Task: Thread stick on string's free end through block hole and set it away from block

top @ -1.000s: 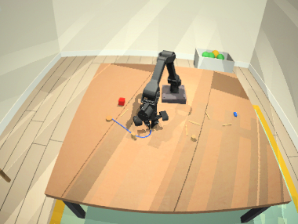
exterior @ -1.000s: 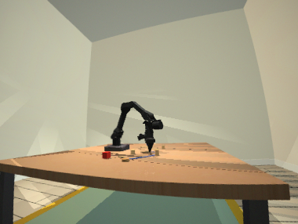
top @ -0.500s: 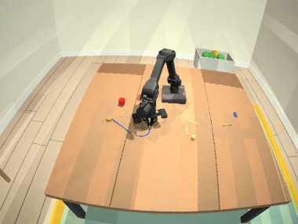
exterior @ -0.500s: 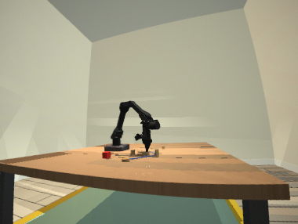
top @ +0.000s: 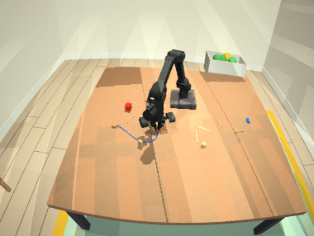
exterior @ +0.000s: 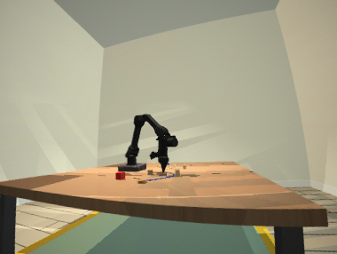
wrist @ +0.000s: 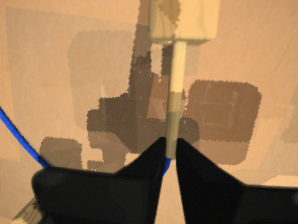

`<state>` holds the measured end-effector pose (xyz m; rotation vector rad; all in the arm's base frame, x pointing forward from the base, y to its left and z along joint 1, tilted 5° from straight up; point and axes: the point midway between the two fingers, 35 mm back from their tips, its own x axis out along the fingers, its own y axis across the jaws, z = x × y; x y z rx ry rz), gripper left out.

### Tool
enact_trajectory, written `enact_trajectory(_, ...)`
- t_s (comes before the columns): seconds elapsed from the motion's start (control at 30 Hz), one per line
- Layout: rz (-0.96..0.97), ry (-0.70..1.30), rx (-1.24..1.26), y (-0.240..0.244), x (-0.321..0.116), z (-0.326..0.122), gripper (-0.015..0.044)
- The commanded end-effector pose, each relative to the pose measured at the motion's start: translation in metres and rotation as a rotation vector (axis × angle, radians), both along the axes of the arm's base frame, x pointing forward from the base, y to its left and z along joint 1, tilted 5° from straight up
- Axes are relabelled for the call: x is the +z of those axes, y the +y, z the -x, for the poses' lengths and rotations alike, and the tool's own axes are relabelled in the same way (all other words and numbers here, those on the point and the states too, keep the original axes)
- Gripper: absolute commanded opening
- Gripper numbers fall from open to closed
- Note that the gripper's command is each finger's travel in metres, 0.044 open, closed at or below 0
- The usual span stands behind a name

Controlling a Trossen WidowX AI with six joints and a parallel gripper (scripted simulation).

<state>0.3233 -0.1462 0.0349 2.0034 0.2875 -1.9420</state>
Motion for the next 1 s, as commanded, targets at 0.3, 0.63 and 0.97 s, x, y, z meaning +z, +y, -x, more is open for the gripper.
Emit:
enact_trajectory(0.3, 0.001, -0.015, 0.005, -0.001, 0.005, 0.001, 0.0000)
enact_trajectory(0.63, 0.001, -0.014, 0.004, -0.006, 0.004, 0.013, 0.0000)
enact_trajectory(0.97, 0.002, -0.014, 0.005, -0.011, 0.004, 0.025, 0.0000)
